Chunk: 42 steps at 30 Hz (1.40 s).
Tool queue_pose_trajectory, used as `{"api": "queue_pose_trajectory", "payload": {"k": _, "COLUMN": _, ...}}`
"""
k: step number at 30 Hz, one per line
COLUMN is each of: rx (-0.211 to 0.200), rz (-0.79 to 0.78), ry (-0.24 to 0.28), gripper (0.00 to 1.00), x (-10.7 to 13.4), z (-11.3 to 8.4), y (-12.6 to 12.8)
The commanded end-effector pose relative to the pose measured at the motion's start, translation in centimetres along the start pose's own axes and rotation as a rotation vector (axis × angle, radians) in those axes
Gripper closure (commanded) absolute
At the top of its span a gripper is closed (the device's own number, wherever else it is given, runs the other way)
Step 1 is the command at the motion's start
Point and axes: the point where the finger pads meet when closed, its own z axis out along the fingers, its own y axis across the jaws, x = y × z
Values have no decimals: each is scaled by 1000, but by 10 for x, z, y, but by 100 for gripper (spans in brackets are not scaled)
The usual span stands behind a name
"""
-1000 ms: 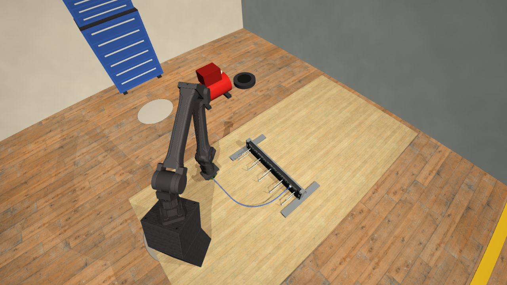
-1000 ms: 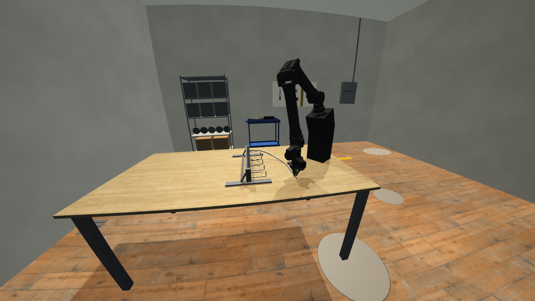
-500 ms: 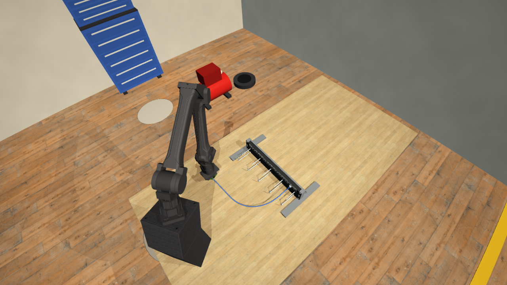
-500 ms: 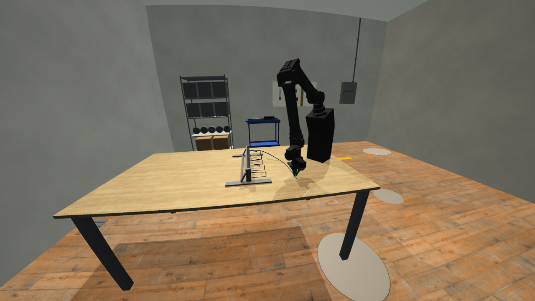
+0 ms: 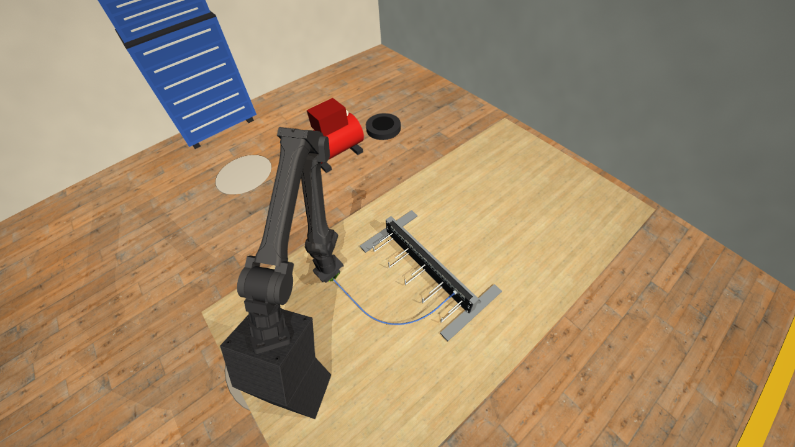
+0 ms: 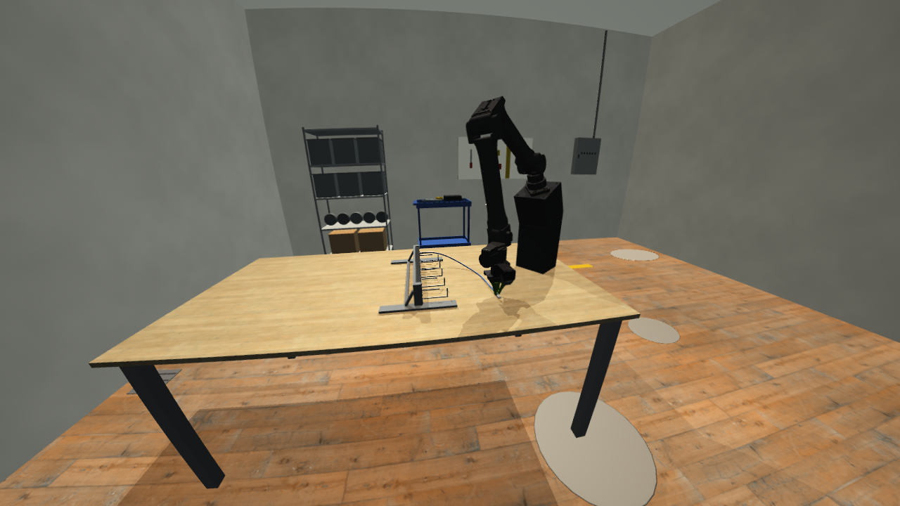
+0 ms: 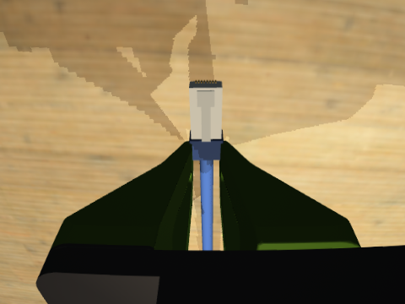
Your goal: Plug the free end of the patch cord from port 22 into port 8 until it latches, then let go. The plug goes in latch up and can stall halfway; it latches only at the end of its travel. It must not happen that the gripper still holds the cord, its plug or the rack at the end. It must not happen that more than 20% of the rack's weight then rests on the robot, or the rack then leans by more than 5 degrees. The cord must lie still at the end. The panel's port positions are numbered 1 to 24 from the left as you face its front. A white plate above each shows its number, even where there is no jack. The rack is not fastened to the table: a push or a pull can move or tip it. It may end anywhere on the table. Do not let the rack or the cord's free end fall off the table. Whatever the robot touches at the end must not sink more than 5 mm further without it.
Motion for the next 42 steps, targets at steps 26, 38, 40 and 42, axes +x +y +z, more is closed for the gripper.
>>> {"api": "queue_pose_trajectory", "payload": {"k": 26, "rx": -1, "rz": 0, "ry": -6, "gripper": 100, "x": -5, "z": -52, "y": 1}}
{"api": "queue_pose_trajectory", "payload": {"k": 38, "rx": 0, "rz": 2, "ry": -5, "gripper": 100, "x": -4, "z": -61, "y": 1}}
{"api": "queue_pose_trajectory", "payload": {"k": 40, "rx": 1, "rz": 2, "ry": -6, "gripper": 100, "x": -4, "z": -62, "y": 0}}
{"api": "queue_pose_trajectory", "payload": {"k": 42, "rx": 5, "rz": 2, "ry": -9, "gripper": 100, "x": -6, "z": -62, "y": -1}}
